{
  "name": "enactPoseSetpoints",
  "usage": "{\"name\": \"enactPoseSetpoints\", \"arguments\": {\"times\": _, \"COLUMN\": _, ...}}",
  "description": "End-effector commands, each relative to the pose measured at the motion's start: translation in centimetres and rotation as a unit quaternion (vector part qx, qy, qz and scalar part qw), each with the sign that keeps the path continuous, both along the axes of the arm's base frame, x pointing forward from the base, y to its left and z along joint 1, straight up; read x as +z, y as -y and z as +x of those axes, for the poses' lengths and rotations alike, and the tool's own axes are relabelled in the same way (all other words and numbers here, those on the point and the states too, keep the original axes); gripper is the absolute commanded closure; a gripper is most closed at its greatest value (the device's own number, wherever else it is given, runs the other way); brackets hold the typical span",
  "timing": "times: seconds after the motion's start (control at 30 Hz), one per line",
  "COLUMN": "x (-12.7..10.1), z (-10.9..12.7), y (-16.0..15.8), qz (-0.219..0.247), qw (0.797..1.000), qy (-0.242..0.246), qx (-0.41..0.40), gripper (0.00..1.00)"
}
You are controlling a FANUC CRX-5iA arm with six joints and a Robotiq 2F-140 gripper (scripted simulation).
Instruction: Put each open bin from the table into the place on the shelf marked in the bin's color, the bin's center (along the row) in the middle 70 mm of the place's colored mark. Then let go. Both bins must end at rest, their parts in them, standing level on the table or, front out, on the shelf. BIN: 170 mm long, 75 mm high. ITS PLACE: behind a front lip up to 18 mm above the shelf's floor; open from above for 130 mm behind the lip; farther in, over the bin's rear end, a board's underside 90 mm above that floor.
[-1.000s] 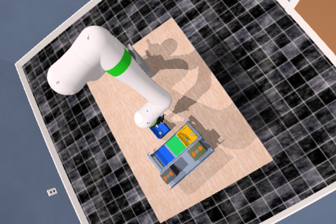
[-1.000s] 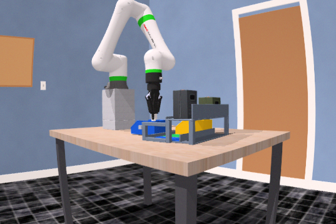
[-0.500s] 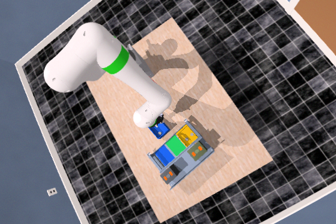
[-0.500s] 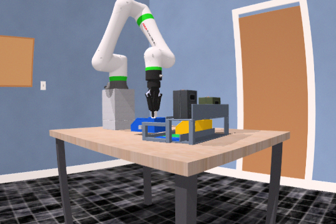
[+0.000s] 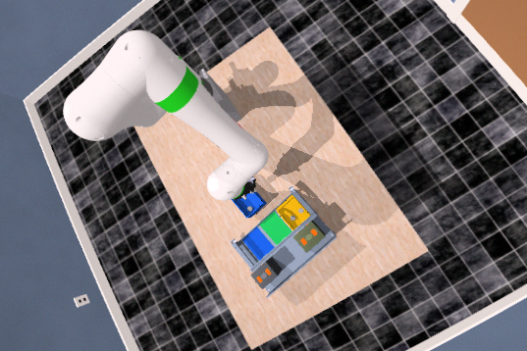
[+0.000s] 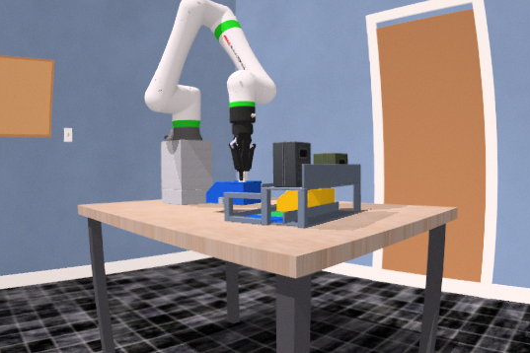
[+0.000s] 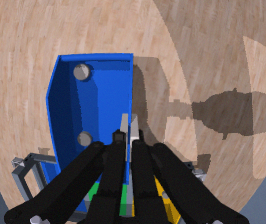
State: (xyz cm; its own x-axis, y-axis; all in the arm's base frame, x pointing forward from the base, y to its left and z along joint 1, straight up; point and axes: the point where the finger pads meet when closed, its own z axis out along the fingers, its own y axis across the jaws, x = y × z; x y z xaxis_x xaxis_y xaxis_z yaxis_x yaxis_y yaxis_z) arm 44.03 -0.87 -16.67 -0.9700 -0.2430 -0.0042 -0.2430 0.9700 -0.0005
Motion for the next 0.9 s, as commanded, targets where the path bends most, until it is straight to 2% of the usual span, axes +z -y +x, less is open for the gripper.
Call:
{"name": "enactPoseSetpoints", "arguments": {"times": 0.0, "x": 0.27, "z": 0.02, "y": 0.00, "qz": 0.000, "qw": 1.000, "qy": 0.000, "qx": 0.000, "gripper": 1.00}}
{"name": "enactPoseSetpoints", "arguments": {"times": 0.87, "x": 0.52, "z": 0.02, "y": 0.01, "qz": 0.000, "qw": 1.000, "qy": 0.000, "qx": 0.000, "gripper": 1.00}}
